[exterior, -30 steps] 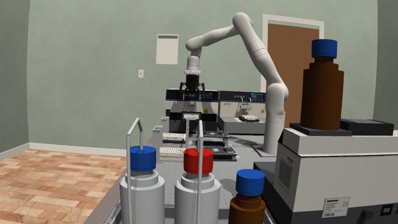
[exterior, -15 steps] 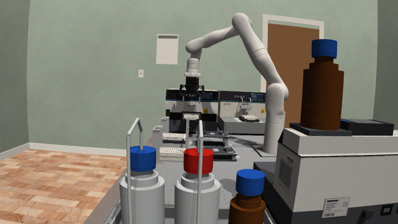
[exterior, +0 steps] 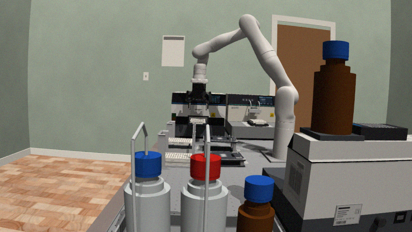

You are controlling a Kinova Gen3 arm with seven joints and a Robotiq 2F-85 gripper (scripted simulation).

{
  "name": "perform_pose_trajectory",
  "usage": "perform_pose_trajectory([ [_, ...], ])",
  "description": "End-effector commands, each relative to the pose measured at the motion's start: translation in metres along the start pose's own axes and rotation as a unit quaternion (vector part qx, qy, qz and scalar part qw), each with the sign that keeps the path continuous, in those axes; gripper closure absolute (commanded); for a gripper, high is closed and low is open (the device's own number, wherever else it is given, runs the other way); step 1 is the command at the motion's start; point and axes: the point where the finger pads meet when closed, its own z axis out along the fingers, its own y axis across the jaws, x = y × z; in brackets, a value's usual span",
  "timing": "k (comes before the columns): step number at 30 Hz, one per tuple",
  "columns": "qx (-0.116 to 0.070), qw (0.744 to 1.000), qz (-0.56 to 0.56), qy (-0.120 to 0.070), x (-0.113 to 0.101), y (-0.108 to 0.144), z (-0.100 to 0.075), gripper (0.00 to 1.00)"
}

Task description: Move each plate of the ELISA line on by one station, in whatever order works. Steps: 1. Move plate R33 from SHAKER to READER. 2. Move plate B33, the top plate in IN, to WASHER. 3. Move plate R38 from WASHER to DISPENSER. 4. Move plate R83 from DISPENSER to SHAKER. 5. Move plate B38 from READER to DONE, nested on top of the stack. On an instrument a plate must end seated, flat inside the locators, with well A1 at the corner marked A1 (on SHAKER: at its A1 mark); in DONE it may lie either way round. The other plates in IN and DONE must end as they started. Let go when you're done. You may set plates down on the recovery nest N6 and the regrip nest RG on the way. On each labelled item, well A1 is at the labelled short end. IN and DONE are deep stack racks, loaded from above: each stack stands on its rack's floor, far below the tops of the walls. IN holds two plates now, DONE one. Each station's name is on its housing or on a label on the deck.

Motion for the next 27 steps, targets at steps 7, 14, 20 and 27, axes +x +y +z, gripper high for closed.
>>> perform_pose_trajectory([
  [7,0.003,1.0,0.001,-0.004,-0.002,-0.002,0.013,0.0],
  [14,0.003,1.0,0.001,-0.004,-0.002,-0.003,0.022,0.0],
  [20,0.003,1.0,0.001,-0.004,-0.002,-0.003,0.028,0.0],
  [27,0.004,1.0,0.0,-0.003,-0.002,-0.003,0.033,0.0],
])
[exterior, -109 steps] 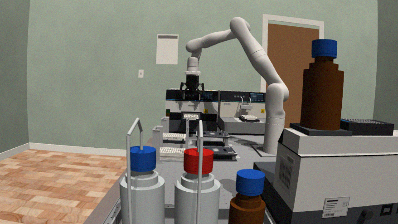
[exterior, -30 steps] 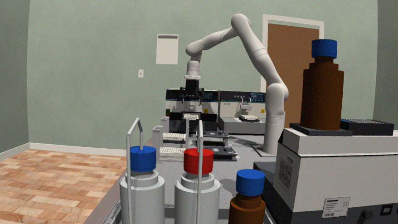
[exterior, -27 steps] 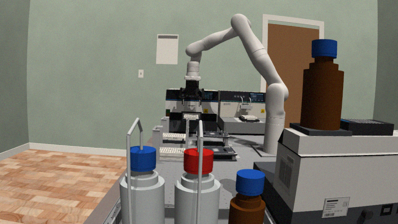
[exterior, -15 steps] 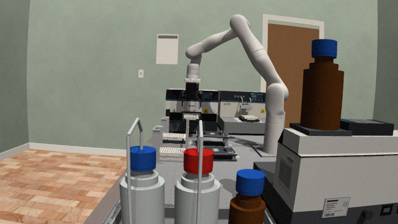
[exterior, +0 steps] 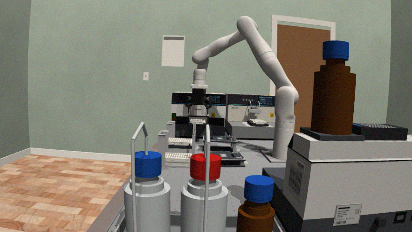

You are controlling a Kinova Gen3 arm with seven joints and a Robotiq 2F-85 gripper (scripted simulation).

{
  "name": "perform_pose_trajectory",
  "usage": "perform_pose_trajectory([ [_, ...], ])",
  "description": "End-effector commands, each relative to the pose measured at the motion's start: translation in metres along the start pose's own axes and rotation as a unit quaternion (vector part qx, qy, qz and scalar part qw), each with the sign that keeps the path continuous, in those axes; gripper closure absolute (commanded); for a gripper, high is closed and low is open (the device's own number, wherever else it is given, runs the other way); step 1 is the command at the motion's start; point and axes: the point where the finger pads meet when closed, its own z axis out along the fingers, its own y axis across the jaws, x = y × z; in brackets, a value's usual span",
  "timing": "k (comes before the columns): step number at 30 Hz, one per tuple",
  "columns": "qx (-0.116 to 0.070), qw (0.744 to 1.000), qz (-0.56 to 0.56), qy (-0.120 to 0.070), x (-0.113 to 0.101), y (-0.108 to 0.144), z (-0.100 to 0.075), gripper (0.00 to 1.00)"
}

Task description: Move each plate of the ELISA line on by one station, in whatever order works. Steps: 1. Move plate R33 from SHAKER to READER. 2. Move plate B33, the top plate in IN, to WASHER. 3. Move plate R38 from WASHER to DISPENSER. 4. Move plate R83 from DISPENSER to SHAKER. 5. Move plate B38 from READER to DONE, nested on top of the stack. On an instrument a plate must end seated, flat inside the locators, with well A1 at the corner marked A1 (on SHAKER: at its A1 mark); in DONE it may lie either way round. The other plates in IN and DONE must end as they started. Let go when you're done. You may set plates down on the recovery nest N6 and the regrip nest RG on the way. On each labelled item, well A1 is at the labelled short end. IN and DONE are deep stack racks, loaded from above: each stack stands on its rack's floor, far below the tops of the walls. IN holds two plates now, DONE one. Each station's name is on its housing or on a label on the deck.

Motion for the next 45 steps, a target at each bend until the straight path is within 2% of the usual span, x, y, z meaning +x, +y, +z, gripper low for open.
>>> perform_pose_trajectory([
  [1,0.004,1.0,0.0,-0.003,-0.001,-0.003,0.003,0.0],
  [19,0.003,1.0,0.0,-0.003,-0.002,-0.001,0.002,0.0],
  [35,0.003,1.0,0.001,-0.003,-0.002,-0.002,0.022,0.0],
  [45,0.003,1.0,0.0,-0.003,-0.002,-0.002,0.021,0.0],
])
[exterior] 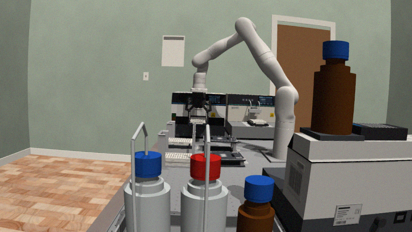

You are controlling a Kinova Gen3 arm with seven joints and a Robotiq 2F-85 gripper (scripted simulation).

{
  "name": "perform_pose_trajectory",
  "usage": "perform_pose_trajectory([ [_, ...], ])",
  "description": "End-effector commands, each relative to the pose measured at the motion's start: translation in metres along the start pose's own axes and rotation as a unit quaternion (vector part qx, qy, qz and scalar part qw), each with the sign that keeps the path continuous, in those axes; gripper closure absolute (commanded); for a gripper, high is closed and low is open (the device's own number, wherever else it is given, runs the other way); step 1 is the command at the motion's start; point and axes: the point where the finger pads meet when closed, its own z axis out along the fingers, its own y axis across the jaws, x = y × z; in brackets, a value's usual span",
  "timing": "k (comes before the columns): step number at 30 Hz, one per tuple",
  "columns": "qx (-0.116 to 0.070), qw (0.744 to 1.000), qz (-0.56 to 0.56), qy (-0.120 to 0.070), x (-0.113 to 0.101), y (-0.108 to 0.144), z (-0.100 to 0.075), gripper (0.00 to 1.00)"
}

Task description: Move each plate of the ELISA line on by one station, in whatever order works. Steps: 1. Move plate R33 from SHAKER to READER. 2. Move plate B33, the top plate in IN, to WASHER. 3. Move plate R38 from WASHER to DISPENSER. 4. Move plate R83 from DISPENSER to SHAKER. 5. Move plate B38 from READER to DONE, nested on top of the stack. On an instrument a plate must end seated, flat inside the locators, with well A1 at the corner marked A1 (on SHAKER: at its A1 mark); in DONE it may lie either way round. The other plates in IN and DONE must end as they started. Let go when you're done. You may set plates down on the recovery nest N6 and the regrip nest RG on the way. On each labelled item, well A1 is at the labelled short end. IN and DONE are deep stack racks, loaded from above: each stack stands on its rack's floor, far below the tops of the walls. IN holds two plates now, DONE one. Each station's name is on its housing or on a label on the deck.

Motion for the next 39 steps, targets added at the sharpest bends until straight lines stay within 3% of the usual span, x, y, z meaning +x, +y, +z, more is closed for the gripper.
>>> perform_pose_trajectory([
  [1,0.002,1.0,0.0,-0.003,-0.002,-0.001,0.001,0.0],
  [39,0.002,1.0,0.0,-0.004,-0.002,-0.001,0.011,0.0],
])
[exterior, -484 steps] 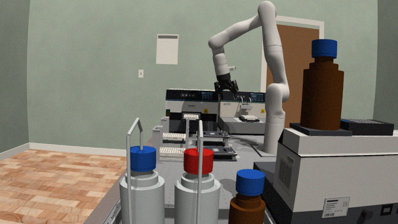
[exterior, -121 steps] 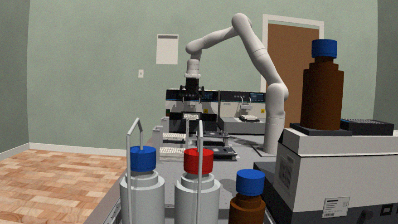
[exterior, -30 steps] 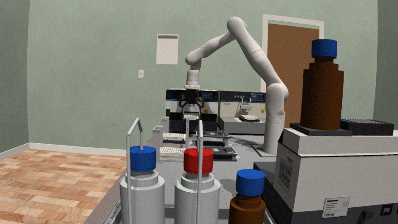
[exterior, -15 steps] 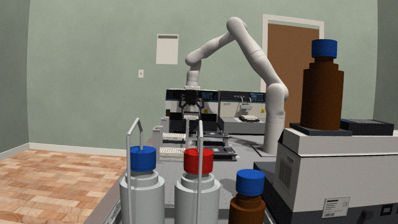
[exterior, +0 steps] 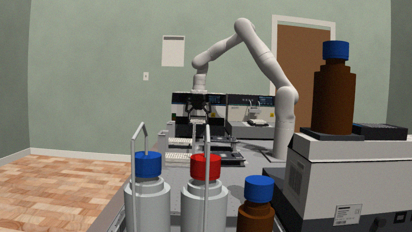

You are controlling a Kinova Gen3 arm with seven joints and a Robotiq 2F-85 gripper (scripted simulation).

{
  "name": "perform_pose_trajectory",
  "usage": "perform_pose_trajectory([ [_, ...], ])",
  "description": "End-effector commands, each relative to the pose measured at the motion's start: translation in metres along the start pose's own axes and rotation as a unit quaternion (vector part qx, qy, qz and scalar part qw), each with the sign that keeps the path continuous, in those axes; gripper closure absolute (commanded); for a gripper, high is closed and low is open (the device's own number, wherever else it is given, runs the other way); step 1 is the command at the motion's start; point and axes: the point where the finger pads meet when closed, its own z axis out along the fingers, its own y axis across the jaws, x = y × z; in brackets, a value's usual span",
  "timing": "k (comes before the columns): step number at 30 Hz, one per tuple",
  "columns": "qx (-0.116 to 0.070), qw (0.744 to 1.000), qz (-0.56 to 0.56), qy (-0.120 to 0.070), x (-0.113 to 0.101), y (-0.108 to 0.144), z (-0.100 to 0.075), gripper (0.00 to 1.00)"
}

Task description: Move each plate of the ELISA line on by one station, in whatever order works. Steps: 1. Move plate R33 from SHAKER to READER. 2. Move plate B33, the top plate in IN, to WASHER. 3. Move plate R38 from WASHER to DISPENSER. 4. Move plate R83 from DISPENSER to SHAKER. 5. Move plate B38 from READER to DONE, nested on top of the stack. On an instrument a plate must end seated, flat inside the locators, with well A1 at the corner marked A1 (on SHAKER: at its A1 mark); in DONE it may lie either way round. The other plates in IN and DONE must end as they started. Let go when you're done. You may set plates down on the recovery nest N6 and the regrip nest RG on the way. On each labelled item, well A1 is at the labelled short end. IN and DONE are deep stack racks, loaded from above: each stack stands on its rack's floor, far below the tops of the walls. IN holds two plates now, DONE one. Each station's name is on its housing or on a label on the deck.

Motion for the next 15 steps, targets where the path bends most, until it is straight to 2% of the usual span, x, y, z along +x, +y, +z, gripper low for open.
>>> perform_pose_trajectory([
  [1,0.002,1.0,0.0,-0.003,-0.0015,-0.0019,0.003,0.0],
  [15,0.002,1.0,0.0,-0.003,-0.0013,-0.0019,0.0046,0.0],
])
